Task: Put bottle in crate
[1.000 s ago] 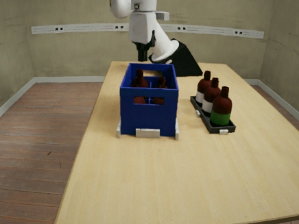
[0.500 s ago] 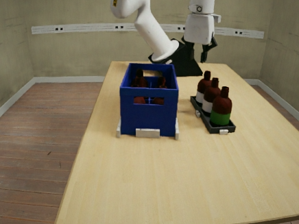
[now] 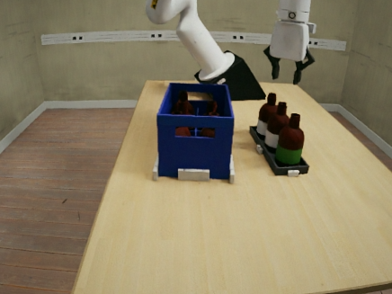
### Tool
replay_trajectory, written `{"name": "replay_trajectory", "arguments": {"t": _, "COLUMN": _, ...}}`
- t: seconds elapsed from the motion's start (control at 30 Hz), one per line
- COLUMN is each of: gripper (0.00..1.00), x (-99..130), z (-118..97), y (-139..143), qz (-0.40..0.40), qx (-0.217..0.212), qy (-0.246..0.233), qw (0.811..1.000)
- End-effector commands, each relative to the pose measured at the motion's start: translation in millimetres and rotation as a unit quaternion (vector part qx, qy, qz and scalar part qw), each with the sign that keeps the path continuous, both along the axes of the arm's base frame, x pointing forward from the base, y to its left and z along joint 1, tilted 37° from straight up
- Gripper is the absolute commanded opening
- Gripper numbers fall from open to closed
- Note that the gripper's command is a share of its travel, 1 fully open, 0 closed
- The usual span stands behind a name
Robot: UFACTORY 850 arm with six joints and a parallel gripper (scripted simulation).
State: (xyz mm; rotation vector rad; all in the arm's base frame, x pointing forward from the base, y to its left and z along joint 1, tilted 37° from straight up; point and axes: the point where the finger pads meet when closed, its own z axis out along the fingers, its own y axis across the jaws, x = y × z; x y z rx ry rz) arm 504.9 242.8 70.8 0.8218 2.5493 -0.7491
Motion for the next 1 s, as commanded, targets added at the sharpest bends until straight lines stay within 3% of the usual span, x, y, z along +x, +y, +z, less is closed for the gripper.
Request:
{"name": "replay_trajectory", "arguments": {"t": 0.0, "gripper": 0.65, "x": 0.2, "z": 0.0, "y": 1.2, "qz": 0.0, "qx": 0.0, "qy": 0.0, "qw": 1.0}}
{"name": "replay_trajectory", "arguments": {"t": 0.97, "gripper": 0.65, "x": 1.1, "z": -4.1, "y": -1.8, "qz": 0.0, "qx": 0.0, "qy": 0.0, "qw": 1.0}}
